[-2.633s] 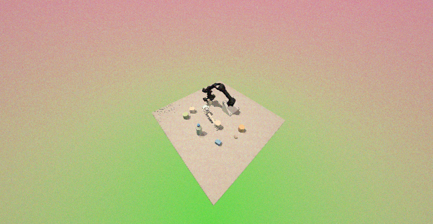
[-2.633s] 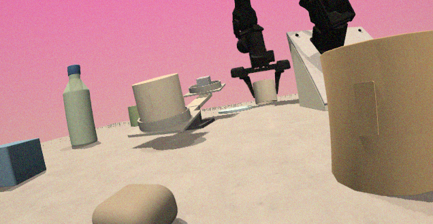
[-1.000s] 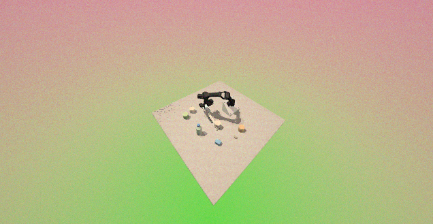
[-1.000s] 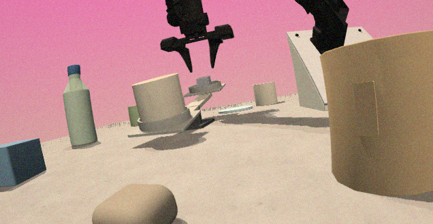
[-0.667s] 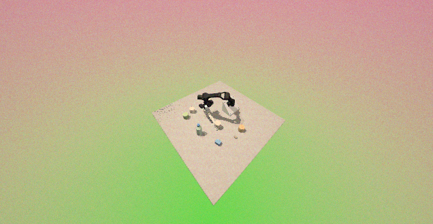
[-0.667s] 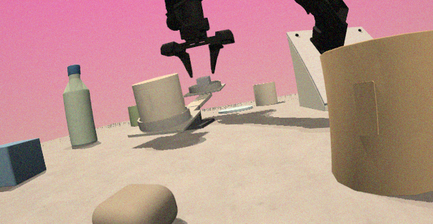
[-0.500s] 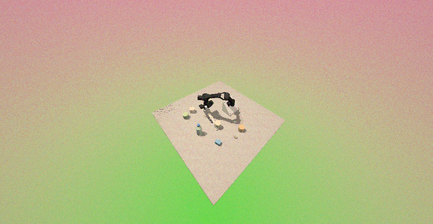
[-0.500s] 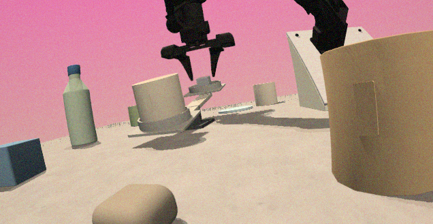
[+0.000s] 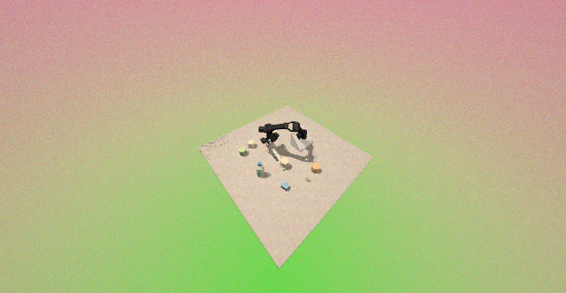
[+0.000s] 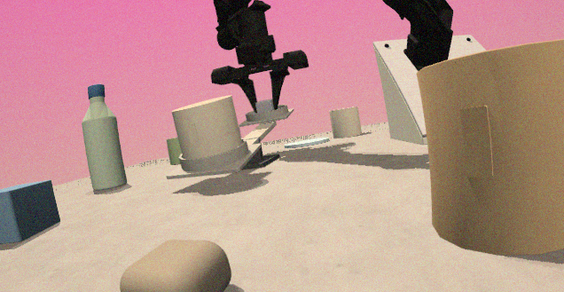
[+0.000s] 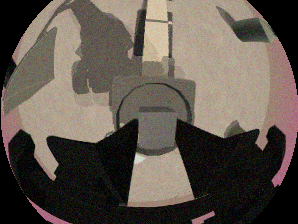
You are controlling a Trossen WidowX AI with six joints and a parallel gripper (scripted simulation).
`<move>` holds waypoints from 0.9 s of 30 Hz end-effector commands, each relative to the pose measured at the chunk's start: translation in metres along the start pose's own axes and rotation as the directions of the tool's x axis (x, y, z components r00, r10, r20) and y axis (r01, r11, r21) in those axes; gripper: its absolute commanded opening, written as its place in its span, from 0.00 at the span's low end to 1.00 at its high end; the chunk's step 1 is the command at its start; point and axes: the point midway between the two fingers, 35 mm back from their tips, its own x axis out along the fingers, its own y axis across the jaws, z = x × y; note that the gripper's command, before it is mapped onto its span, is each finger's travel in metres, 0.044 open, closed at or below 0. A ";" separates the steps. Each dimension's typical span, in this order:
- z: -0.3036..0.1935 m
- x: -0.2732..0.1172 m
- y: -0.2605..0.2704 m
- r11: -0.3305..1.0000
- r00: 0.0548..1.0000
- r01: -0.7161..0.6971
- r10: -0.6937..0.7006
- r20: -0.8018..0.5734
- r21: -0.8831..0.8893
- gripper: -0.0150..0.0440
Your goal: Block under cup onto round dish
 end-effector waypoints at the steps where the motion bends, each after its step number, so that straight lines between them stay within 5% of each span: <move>1: 0.000 0.001 0.001 1.000 1.000 0.001 -0.001 0.005 0.006 0.48; 5: 0.000 0.001 0.001 1.000 1.000 0.001 -0.001 0.005 0.006 0.44; 9: 0.000 -0.003 0.000 1.000 1.000 0.000 0.000 0.005 0.009 0.26; 27: -0.001 -0.094 0.001 1.000 1.000 0.000 0.000 0.002 0.007 0.25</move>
